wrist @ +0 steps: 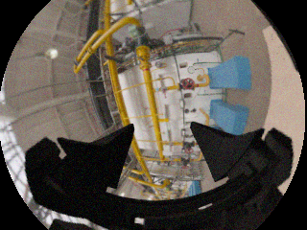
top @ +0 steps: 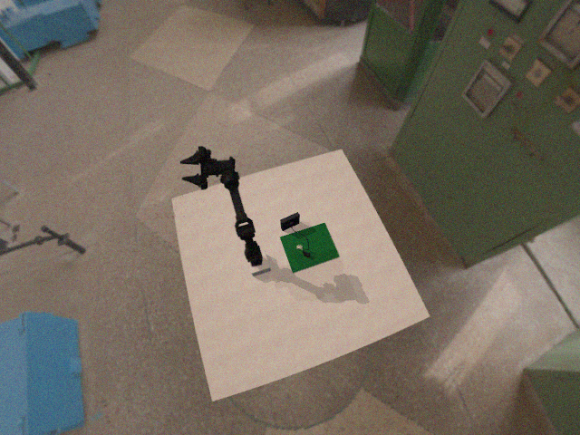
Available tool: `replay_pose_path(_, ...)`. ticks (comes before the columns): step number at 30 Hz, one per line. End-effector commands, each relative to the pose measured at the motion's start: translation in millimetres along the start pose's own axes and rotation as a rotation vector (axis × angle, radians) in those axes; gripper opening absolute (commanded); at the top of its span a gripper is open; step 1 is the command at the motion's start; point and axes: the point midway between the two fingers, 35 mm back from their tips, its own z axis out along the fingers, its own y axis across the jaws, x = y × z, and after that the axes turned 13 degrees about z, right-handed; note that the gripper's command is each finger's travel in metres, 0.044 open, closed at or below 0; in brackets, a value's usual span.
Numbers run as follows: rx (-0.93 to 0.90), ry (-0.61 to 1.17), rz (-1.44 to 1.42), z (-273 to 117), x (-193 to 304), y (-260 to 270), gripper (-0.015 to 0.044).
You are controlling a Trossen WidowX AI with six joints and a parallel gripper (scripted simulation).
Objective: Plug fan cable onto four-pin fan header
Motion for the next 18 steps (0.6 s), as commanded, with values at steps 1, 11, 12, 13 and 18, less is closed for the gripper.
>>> replay_pose_path(1, 0.0, 0.0, 0.0, 0, 0, 0, 0.0426)
replay_pose_path(11, -0.122, -0.11, 0.092, -25, -32, 18, 0.044)
replay_pose_path(12, -0.145, -0.128, 0.118, -29, -38, 21, 0.044)
replay_pose_path(13, -0.169, -0.146, 0.145, -34, -45, 24, 0.044)
replay_pose_path(18, -0.337, -0.263, 0.308, -73, -87, 40, 0.044)
